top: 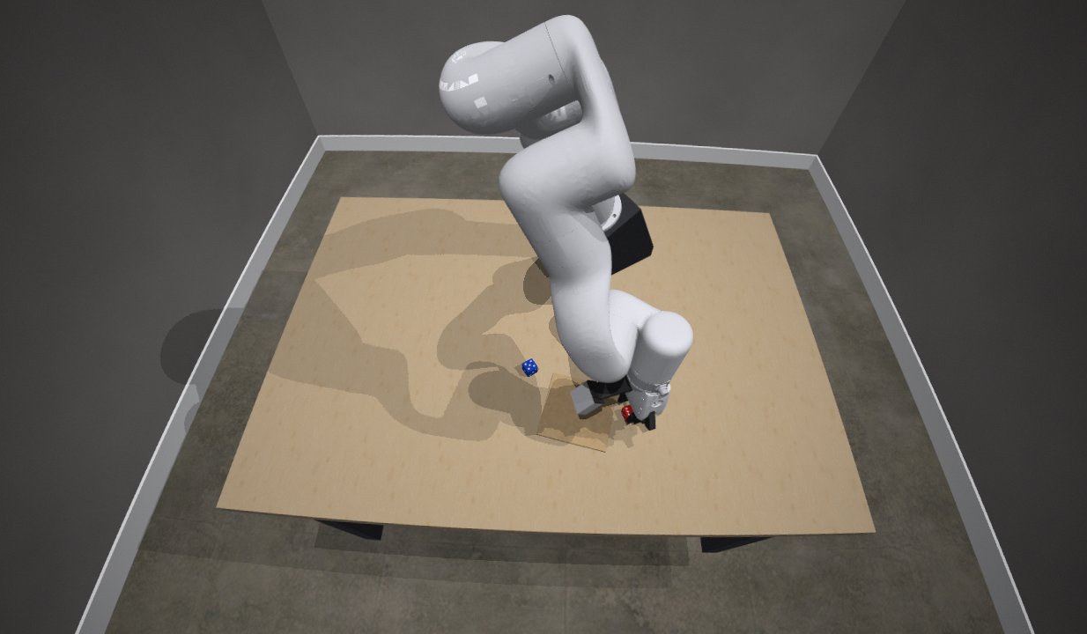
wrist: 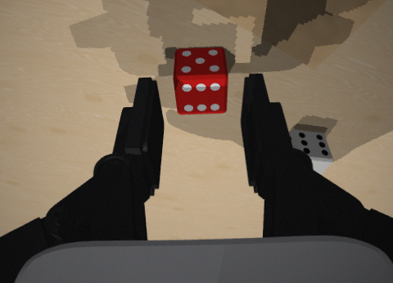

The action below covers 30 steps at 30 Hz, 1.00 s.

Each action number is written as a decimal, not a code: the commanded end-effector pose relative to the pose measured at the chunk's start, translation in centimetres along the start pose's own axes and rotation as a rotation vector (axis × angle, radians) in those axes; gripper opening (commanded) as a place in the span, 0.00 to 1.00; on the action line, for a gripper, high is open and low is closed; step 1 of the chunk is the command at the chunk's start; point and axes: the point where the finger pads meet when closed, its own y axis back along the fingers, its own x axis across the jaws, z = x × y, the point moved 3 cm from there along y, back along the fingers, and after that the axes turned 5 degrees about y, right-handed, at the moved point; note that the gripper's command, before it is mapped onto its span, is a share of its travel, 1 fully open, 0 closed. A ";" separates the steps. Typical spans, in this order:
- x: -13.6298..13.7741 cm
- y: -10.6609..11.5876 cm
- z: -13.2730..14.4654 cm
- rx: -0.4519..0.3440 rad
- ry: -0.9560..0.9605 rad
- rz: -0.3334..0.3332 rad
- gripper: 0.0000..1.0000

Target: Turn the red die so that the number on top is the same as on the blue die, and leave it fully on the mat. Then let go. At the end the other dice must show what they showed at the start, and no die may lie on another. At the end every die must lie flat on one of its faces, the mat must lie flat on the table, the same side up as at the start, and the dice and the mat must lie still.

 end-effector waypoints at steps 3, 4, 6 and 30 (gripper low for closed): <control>-0.1 0.1 0.0 0.000 0.000 -0.003 0.42; -0.1 0.1 0.0 0.000 0.000 -0.003 0.42; -0.1 0.1 0.0 0.000 0.000 -0.003 0.42; -0.1 -1.8 0.0 0.000 0.000 -0.003 0.42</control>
